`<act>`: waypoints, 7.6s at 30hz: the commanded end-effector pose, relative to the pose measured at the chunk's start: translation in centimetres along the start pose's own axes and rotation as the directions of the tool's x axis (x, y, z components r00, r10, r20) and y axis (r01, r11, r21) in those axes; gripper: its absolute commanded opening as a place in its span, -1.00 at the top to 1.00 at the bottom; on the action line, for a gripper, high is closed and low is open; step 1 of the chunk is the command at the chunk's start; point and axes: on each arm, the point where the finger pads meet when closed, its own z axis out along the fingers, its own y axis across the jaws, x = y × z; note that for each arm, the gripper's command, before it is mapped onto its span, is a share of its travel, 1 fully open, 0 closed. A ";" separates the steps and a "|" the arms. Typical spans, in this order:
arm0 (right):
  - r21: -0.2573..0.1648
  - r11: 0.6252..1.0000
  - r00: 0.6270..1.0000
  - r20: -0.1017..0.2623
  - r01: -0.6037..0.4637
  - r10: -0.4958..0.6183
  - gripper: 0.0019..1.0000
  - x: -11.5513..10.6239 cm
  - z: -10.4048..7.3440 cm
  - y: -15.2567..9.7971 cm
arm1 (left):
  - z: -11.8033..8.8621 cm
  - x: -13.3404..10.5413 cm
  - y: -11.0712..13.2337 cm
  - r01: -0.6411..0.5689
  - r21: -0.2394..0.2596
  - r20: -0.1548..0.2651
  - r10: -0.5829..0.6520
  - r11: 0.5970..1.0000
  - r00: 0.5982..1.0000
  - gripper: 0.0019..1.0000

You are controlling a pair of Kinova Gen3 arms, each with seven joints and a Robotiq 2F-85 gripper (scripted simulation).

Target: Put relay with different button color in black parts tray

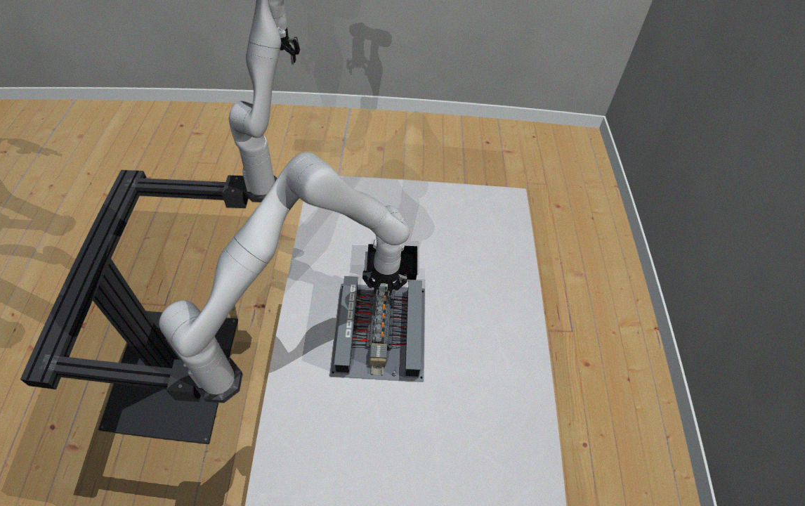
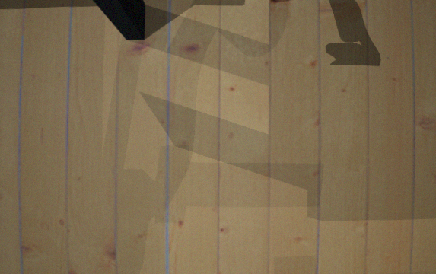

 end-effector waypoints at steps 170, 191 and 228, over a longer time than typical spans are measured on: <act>-0.054 0.999 1.000 -0.002 0.000 0.000 0.31 0.3 -8.1 -0.5 | -0.1 0.0 0.0 0.000 0.000 0.002 0.000 1.000 1.000 -1.00; -0.054 0.999 1.000 -0.002 0.000 0.000 0.31 7.5 -8.2 0.8 | -0.1 0.0 0.0 0.000 0.000 0.002 0.000 1.000 1.000 -1.00; -0.054 0.999 1.000 -0.002 0.000 0.000 0.31 14.2 -8.2 2.0 | -0.1 0.0 0.0 0.000 0.000 0.002 0.000 1.000 1.000 -1.00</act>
